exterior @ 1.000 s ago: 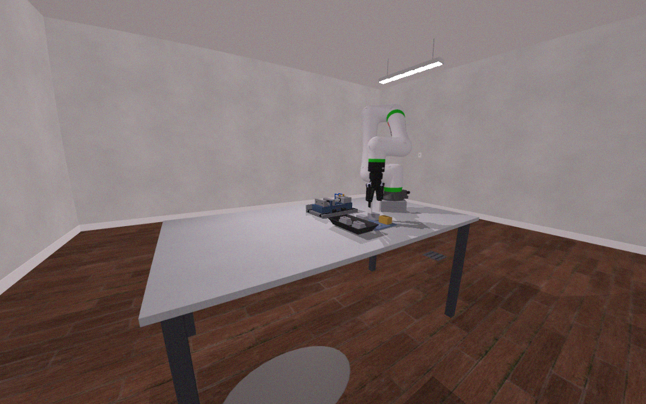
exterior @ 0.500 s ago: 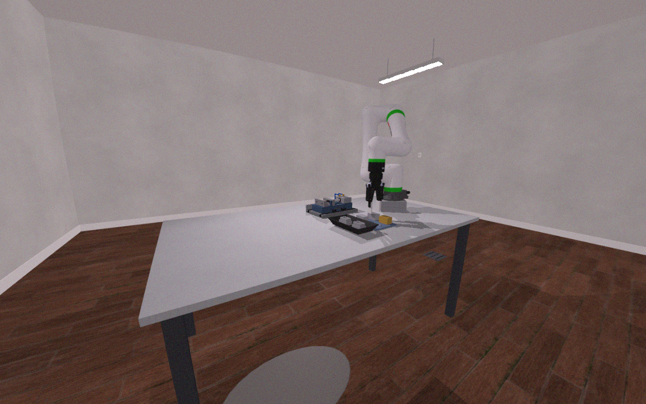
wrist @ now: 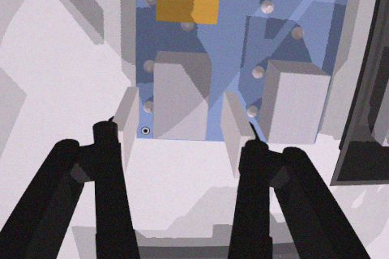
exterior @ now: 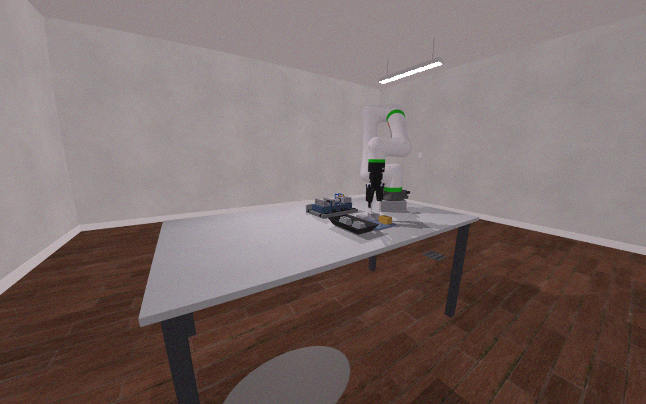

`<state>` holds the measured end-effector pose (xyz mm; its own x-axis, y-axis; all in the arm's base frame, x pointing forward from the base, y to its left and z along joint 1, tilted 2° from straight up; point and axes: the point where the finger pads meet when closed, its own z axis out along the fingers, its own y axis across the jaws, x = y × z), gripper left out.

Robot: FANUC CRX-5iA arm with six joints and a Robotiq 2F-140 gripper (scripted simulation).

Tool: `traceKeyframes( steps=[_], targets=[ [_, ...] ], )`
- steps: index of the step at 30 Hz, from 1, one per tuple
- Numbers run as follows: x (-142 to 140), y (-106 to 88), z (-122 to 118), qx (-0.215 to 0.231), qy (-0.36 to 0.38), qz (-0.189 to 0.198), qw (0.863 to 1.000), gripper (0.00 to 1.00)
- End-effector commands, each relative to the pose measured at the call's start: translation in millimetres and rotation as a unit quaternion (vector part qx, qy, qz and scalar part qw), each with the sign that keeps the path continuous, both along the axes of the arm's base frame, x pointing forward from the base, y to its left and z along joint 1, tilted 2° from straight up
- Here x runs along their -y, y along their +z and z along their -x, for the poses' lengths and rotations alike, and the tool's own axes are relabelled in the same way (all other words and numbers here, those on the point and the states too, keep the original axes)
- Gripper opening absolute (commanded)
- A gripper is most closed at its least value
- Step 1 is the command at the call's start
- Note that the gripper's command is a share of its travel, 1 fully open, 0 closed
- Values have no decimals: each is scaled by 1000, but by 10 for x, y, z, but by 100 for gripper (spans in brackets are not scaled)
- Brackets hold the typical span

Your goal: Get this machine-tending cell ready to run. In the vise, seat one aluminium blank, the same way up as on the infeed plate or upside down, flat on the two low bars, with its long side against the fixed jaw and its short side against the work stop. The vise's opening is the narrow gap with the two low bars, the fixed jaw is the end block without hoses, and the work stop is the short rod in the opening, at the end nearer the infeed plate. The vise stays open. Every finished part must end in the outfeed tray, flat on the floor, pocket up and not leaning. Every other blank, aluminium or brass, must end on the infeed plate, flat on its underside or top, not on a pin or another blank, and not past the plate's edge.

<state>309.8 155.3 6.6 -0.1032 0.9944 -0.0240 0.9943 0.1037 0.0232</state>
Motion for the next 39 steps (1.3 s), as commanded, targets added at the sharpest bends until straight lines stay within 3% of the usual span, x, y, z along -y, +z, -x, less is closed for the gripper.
traceKeyframes(
  steps=[1,39],
  targets=[
    [-1,-7,-2,0,0,0,1000,40],
    [2,-143,-5,0,0,0,1000,40]
  ],
)
